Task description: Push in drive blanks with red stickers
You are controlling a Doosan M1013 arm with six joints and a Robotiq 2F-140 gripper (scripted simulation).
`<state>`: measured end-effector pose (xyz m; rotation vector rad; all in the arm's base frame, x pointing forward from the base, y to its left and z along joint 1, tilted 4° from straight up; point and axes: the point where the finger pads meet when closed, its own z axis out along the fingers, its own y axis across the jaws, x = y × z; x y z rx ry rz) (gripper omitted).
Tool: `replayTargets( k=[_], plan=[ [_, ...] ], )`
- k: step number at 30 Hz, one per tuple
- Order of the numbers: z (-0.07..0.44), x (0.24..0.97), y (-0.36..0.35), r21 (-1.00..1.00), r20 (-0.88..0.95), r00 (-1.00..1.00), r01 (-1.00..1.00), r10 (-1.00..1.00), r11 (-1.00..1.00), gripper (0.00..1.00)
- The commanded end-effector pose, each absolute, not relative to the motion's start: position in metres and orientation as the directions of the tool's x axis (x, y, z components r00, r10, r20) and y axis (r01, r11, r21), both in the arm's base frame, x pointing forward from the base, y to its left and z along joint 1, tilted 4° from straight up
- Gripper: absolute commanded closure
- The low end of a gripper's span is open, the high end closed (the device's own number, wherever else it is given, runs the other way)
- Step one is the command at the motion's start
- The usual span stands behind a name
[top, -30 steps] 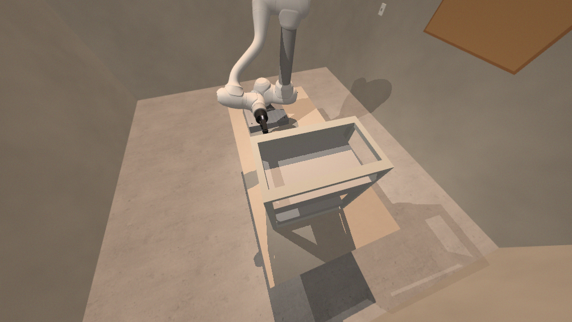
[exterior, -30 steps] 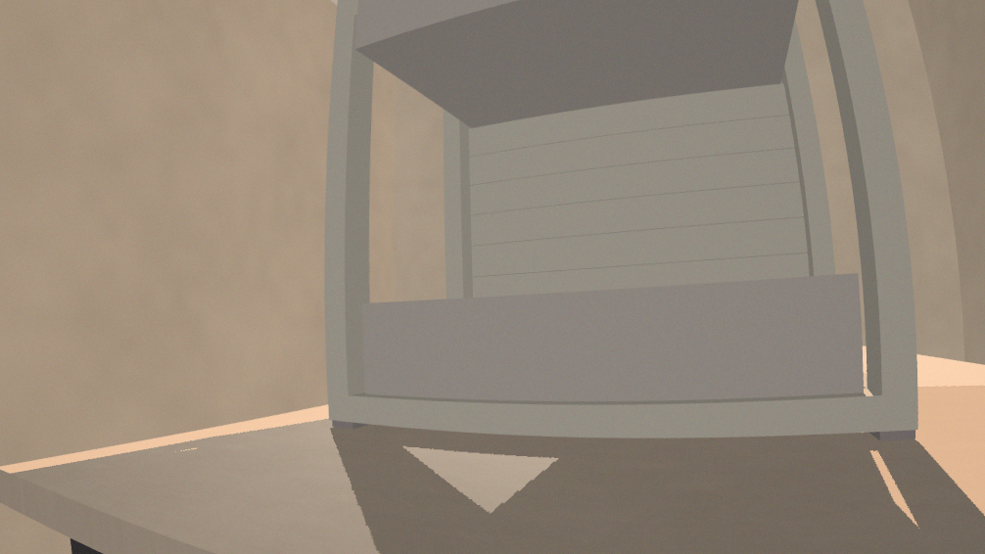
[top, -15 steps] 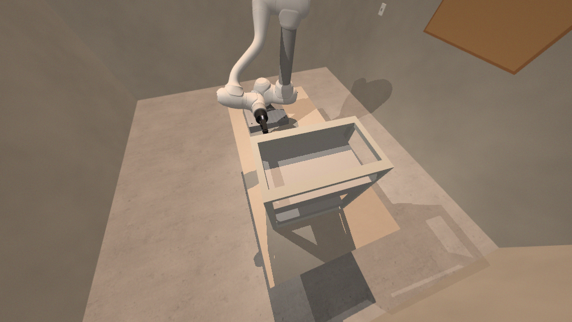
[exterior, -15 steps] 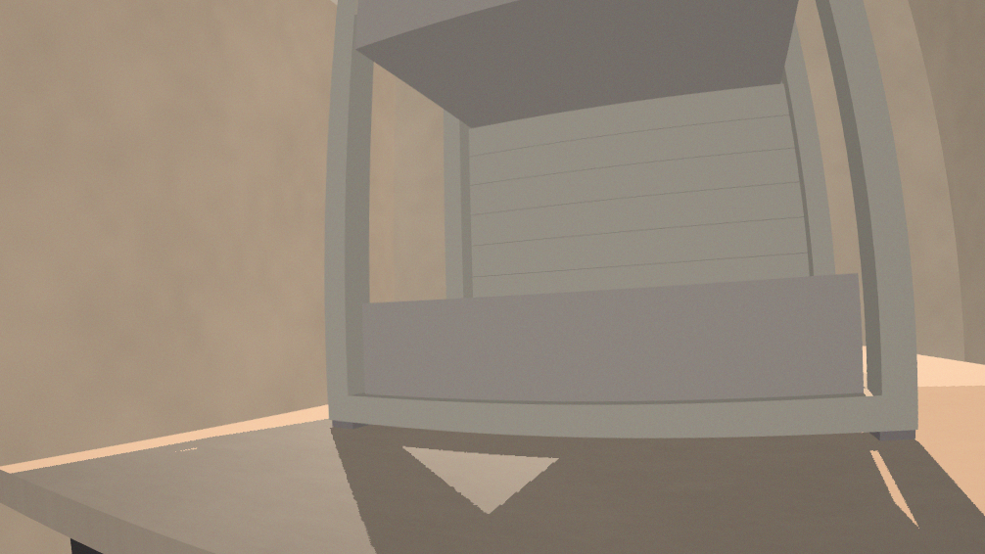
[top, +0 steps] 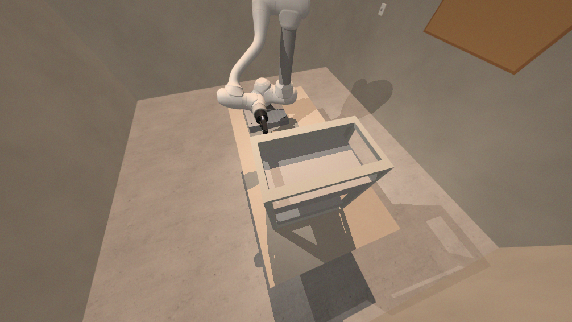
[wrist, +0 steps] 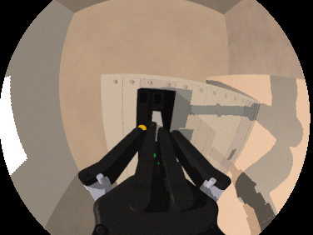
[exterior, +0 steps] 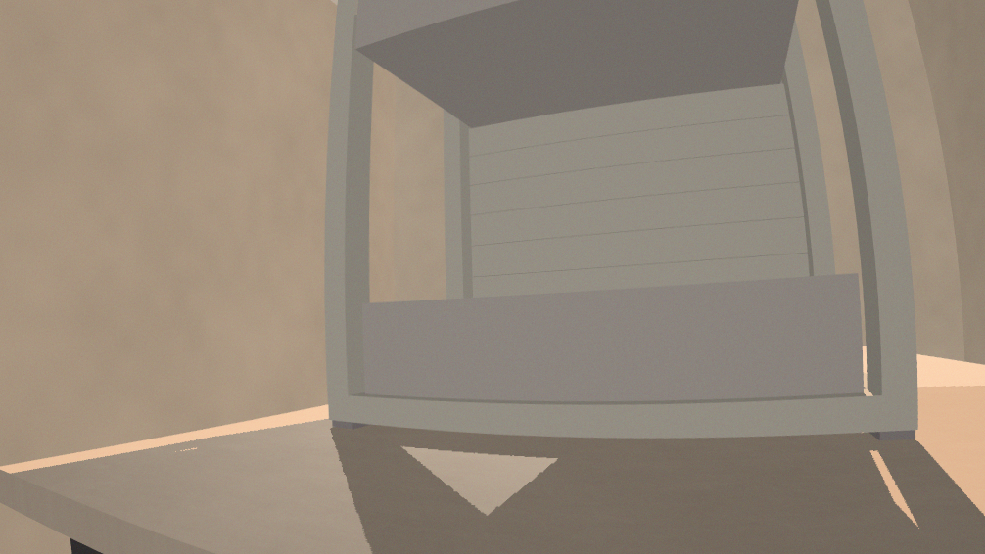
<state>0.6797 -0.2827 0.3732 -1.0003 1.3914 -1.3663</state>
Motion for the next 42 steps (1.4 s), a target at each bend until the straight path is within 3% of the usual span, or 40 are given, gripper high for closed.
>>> replayTargets(
  k=[1,42],
  plan=[
    [0.373,0.683,-0.284,-0.997,-0.066,-0.252,0.049,-0.965,0.056,1.00],
    [0.374,0.705,-0.290,-0.997,-0.066,-0.252,0.049,-0.965,0.056,1.00]
  ],
)
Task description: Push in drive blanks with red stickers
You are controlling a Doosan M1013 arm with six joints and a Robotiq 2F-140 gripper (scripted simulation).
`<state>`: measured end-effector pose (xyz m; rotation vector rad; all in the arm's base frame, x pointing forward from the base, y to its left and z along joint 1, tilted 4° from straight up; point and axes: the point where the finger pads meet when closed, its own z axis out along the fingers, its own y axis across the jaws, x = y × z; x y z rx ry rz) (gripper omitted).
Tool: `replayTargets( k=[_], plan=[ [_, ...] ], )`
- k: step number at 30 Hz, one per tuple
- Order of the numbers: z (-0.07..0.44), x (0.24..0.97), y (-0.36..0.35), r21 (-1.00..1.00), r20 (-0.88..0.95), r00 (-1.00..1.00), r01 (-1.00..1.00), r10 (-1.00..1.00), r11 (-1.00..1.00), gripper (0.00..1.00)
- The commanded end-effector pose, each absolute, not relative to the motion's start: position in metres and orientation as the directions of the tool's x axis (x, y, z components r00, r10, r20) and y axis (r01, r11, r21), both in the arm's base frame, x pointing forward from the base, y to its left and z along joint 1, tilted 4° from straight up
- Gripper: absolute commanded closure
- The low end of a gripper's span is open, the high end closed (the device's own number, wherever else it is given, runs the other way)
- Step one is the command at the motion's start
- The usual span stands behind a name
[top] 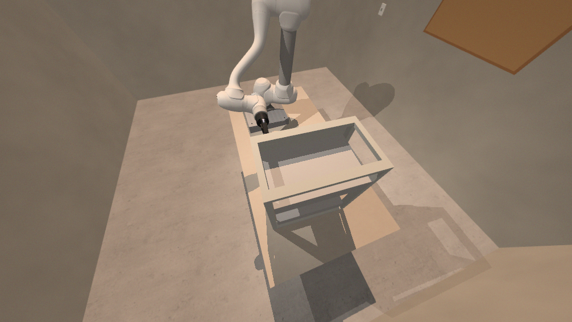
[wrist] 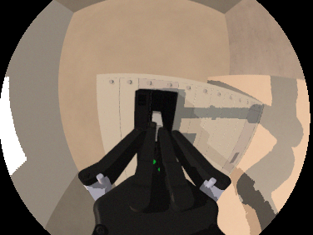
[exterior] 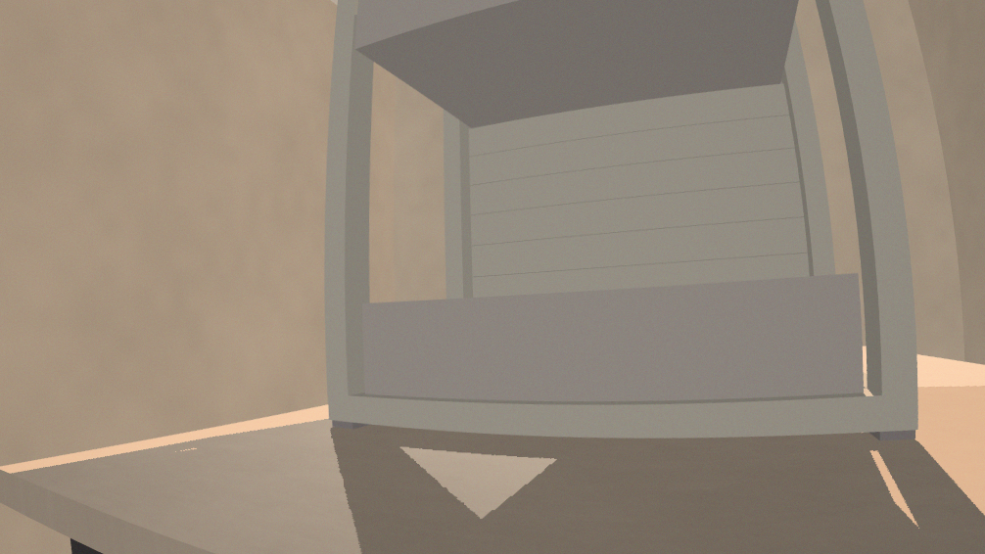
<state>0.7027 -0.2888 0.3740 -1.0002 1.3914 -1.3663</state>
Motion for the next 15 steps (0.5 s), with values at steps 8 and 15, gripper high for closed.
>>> replayTargets(
  k=[8,15],
  plan=[
    [0.3741,0.7053,-0.2895,-0.997,-0.066,-0.252,0.049,-0.965,0.056,1.00],
    [0.3742,0.7076,-0.2901,-0.997,-0.066,-0.252,0.049,-0.965,0.056,1.00]
  ],
)
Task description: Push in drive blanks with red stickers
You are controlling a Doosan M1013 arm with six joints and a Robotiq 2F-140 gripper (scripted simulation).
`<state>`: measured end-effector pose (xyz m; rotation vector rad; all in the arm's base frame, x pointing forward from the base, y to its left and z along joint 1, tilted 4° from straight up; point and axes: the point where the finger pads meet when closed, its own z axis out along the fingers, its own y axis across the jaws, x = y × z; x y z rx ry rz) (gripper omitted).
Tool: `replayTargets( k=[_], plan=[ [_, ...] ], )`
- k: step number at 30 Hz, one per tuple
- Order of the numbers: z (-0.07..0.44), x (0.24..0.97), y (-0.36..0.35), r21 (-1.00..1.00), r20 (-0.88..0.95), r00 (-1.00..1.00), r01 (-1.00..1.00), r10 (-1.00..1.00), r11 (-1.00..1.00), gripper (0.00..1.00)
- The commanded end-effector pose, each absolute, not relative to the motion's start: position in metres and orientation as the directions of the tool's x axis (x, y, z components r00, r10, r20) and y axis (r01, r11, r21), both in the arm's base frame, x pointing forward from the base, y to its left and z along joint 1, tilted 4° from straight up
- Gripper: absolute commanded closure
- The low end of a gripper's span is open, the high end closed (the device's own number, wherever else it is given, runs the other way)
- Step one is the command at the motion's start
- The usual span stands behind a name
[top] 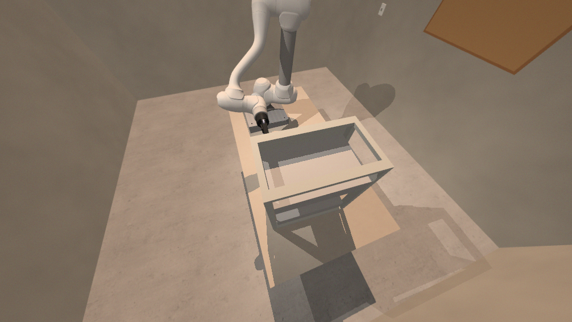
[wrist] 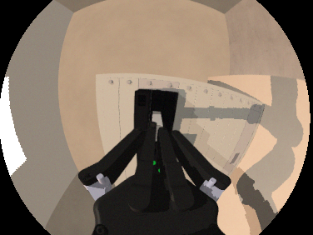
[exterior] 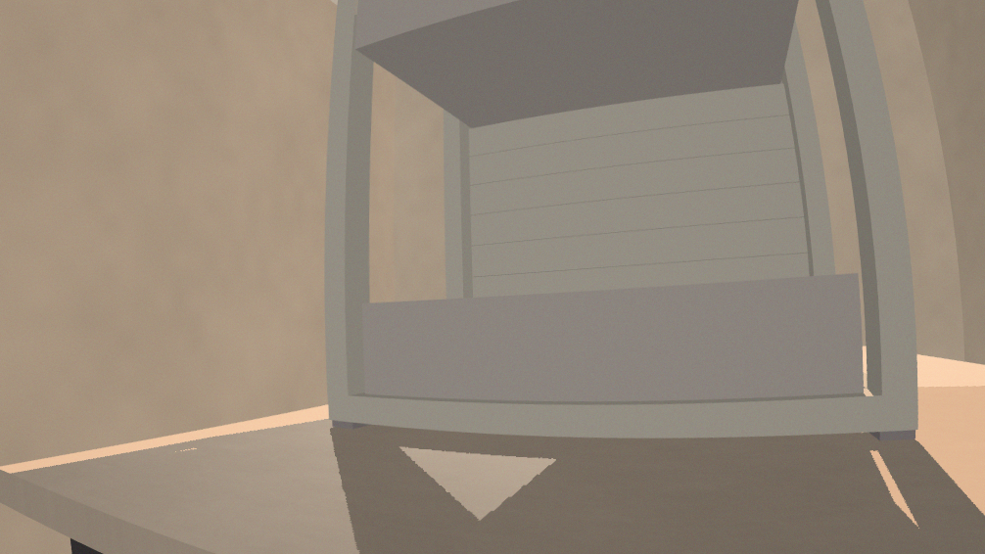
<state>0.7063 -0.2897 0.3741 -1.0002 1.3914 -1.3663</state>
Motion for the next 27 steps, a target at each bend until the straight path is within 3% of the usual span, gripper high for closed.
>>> replayTargets(
  k=[1,27],
  plan=[
    [0.3742,0.7080,-0.2902,-0.997,-0.066,-0.252,0.049,-0.965,0.056,1.00],
    [0.3743,0.7111,-0.2910,-0.997,-0.066,-0.252,0.049,-0.965,0.056,1.00]
  ],
)
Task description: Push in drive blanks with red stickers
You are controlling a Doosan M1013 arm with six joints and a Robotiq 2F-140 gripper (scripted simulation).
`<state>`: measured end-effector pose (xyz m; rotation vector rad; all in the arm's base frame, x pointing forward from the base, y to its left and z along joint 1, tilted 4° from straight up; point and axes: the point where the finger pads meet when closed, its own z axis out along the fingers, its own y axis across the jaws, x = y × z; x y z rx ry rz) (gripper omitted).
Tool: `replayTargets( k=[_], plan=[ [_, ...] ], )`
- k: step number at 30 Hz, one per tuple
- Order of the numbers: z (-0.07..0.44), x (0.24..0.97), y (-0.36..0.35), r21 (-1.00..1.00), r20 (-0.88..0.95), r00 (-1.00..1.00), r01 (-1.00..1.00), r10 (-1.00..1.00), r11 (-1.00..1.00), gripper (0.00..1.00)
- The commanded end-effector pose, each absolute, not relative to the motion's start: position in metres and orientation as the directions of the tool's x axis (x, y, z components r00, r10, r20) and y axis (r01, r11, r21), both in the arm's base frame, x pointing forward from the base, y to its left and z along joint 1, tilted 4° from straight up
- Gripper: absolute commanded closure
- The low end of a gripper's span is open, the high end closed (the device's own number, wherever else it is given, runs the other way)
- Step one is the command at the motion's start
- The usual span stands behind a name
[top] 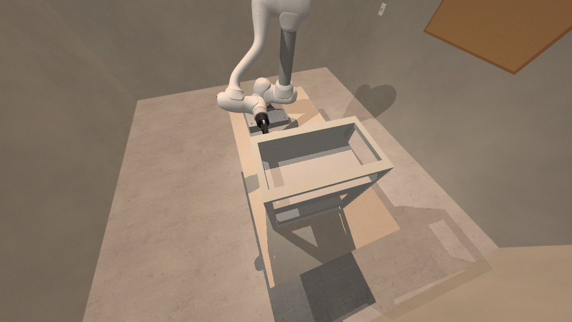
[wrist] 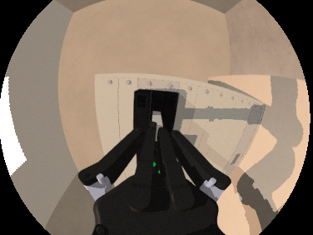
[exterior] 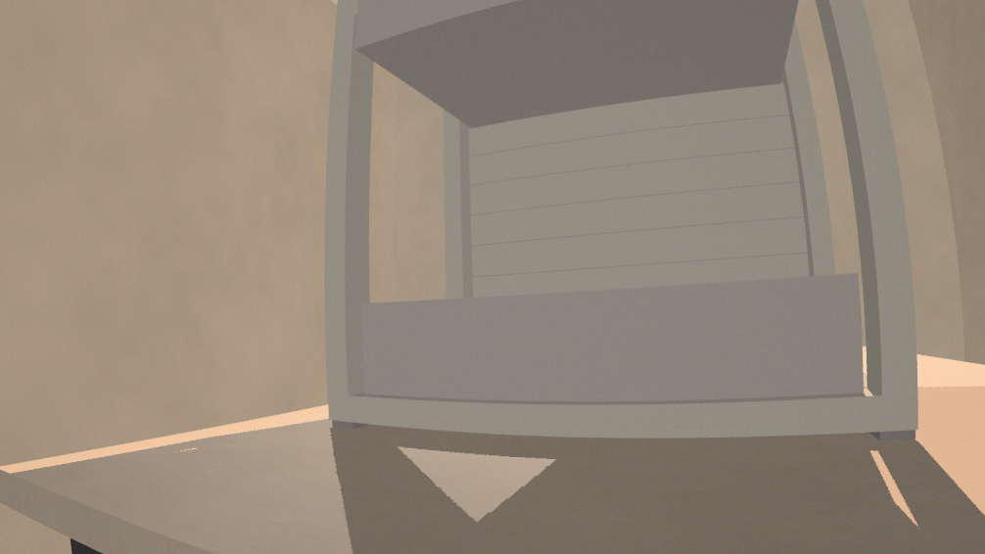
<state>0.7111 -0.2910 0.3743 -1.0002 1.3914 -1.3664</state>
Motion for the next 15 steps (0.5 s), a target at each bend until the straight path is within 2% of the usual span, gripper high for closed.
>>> replayTargets(
  k=[1,15],
  plan=[
    [0.3743,0.7111,-0.2910,-0.997,-0.066,-0.252,0.049,-0.965,0.056,1.00],
    [0.3744,0.7140,-0.2918,-0.997,-0.066,-0.252,0.049,-0.965,0.056,1.00]
  ],
)
